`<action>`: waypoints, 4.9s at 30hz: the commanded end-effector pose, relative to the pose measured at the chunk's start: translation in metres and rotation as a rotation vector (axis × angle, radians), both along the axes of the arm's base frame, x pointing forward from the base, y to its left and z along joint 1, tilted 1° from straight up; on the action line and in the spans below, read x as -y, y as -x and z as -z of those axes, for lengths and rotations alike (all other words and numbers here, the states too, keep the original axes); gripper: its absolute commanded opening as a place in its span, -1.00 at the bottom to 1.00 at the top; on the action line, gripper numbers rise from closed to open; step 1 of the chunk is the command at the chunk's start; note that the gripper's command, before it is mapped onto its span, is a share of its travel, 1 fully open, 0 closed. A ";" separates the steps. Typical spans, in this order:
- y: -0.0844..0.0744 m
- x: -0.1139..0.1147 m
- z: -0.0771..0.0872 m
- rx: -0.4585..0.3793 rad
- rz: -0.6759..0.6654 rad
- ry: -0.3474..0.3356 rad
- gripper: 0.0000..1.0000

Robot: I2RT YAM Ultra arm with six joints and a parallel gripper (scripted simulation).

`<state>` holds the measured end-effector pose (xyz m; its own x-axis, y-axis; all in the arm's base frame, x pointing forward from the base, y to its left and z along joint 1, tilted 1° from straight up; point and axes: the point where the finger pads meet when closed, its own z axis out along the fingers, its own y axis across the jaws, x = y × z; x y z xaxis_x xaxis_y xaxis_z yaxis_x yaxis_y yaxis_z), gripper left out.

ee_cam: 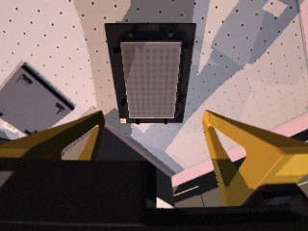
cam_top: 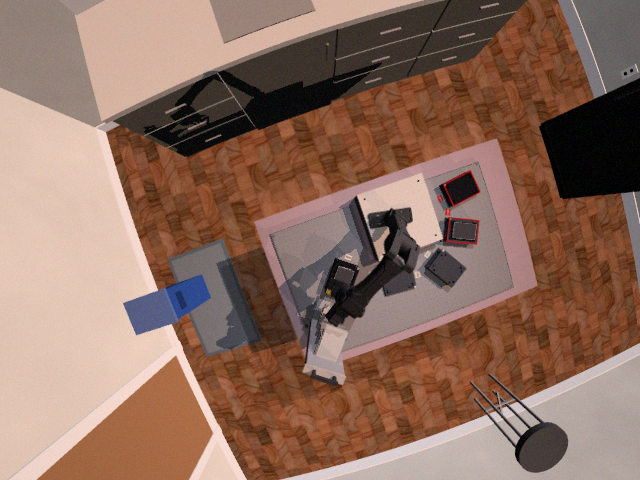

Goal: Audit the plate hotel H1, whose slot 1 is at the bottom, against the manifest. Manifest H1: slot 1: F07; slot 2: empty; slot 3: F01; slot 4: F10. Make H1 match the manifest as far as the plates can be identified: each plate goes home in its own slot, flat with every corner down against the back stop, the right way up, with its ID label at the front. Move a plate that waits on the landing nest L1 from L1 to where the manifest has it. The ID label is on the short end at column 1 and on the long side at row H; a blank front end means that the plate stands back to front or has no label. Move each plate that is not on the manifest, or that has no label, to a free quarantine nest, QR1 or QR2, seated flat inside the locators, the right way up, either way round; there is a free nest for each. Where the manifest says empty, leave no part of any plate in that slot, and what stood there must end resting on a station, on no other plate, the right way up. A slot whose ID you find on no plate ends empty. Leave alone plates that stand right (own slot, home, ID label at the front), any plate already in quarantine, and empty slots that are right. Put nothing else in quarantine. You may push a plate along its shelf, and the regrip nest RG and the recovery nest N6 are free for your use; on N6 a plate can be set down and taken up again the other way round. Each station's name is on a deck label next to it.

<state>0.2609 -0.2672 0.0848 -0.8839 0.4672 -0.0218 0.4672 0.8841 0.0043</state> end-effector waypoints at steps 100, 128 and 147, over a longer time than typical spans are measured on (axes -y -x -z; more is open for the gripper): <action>-0.058 -0.164 -0.079 0.494 0.005 0.248 1.00; -0.058 -0.164 -0.080 0.847 0.010 0.435 1.00; -0.057 -0.198 -0.080 0.918 0.012 0.471 1.00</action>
<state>0.3206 -0.0692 0.1625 -0.4442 0.2281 -0.8664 0.4315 0.9019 0.0162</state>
